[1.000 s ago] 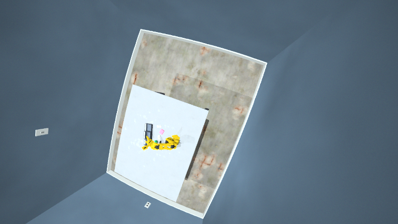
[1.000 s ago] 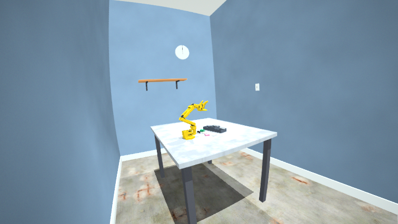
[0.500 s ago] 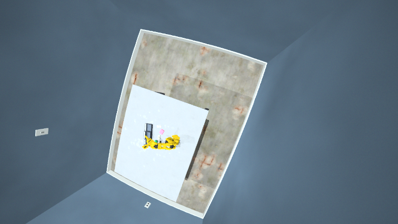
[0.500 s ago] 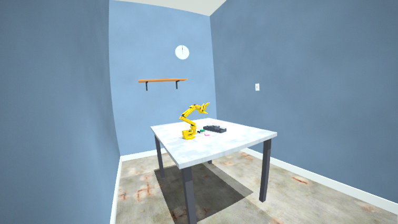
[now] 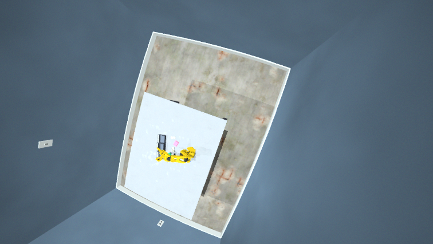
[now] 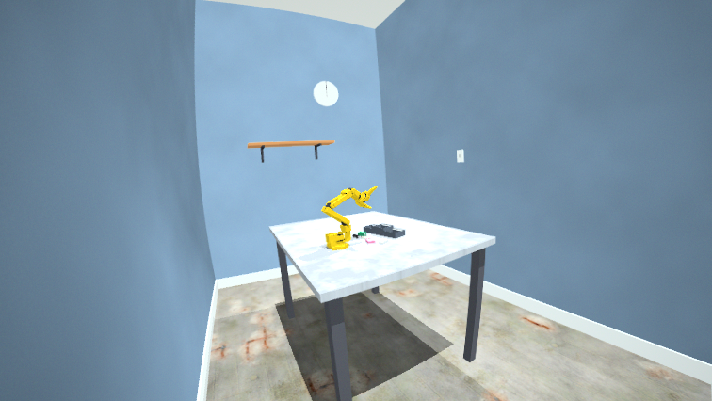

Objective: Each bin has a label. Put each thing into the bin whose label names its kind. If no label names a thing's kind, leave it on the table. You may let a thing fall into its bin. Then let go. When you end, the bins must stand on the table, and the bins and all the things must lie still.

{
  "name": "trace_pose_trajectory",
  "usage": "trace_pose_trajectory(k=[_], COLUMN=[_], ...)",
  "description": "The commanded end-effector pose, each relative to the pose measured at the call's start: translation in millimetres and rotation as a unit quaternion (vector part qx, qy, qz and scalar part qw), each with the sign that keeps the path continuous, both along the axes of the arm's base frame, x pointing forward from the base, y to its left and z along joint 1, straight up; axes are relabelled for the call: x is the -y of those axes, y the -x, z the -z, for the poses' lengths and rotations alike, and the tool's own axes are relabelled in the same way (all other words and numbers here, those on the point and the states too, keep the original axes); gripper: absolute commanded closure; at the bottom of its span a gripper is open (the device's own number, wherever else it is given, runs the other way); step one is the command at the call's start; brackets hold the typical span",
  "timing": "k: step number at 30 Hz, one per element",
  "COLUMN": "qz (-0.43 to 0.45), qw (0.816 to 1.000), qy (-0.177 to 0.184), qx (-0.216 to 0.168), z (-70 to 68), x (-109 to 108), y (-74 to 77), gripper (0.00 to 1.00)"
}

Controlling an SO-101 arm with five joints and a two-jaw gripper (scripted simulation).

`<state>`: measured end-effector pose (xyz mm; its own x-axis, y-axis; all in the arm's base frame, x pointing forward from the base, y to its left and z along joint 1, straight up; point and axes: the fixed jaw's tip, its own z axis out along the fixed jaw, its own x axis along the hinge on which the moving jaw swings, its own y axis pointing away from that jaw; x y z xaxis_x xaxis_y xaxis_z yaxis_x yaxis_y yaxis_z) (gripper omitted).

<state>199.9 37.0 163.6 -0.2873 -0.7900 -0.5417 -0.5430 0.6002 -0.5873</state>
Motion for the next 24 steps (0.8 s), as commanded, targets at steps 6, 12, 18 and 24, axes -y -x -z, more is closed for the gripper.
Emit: trace_pose_trajectory(k=[6,12,18,24], qz=[-0.025,-0.031,-0.048,-0.064], qw=[0.999,0.997,0.994,0.990], qy=[0.035,0.044,0.064,0.083], qx=[-0.032,-0.049,-0.072,-0.094], z=[12.3,19.2,27.7,36.2], x=[0.8,1.1,1.8,2.4], y=[1.9,3.2,5.5,7.8], gripper=[0.00,0.00,0.00,0.00])
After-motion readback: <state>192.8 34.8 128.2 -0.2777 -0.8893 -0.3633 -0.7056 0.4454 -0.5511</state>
